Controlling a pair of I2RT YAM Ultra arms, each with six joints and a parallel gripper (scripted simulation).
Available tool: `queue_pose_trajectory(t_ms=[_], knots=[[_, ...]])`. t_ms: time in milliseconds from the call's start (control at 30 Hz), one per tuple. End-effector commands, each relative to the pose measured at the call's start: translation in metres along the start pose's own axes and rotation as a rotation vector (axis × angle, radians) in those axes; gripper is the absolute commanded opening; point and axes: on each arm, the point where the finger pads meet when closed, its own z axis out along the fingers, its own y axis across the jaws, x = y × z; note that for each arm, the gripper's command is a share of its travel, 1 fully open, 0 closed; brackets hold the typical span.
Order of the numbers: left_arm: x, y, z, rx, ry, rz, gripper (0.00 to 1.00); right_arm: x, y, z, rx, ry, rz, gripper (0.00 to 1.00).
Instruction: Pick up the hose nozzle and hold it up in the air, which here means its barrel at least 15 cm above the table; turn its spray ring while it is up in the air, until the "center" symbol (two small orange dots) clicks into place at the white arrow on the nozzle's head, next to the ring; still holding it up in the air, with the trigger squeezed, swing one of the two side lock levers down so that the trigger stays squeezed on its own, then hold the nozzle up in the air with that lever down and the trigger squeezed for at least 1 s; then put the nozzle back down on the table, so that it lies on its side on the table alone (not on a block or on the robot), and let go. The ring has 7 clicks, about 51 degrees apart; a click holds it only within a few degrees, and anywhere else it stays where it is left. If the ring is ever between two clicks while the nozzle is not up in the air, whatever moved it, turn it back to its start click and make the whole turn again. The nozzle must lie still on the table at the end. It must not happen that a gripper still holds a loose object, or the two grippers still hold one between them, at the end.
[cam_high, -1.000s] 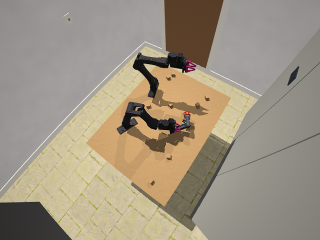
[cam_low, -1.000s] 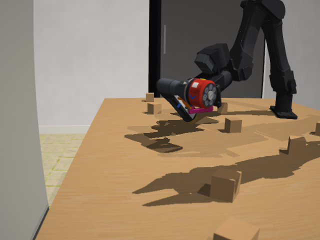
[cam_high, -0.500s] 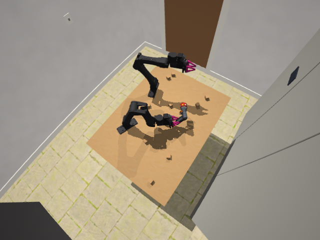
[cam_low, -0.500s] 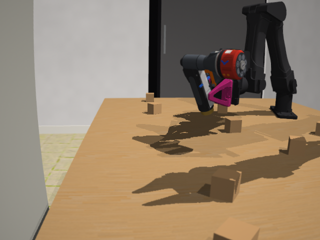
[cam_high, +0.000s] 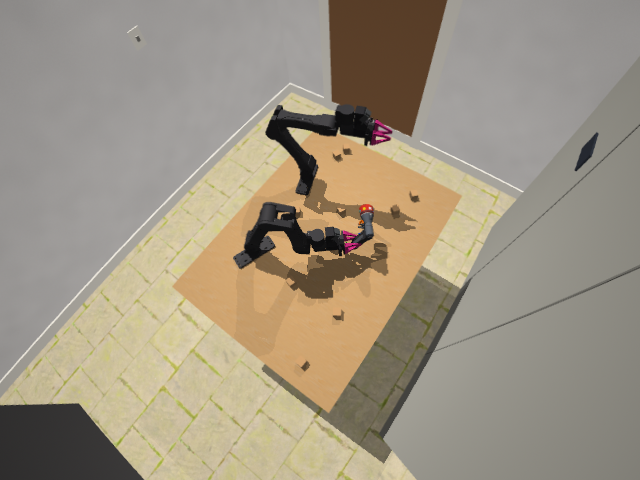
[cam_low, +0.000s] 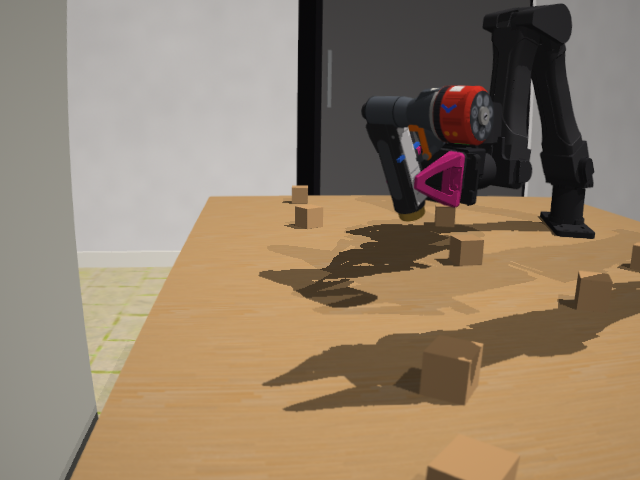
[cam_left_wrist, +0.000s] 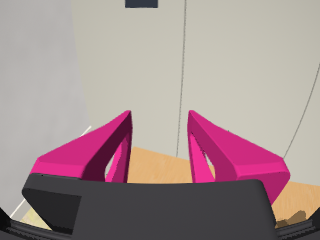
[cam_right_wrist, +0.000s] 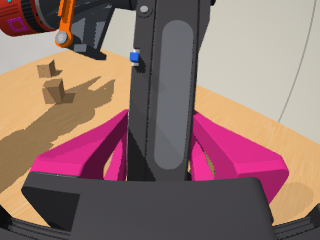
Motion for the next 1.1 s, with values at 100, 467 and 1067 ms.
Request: queue_pose_trajectory(t_ms=[100, 467, 1067], knots=[[-0.024, 0.000, 0.000, -0.001, -0.055, -0.006, 0.37, -0.043, -0.003, -0.001, 0.000, -0.129, -0.017, 0.36], [-0.024, 0.000, 0.000, -0.001, -0.055, -0.005, 0.87, -0.045, -0.005, -0.001, 0.001, -0.131, -0.021, 0.36], [0.027, -0.056, 0.027, 0.320, 0.000, -0.369, 0.87, -0.039, -0.004, -0.004, 0.003, -0.111, -0.017, 0.36]])
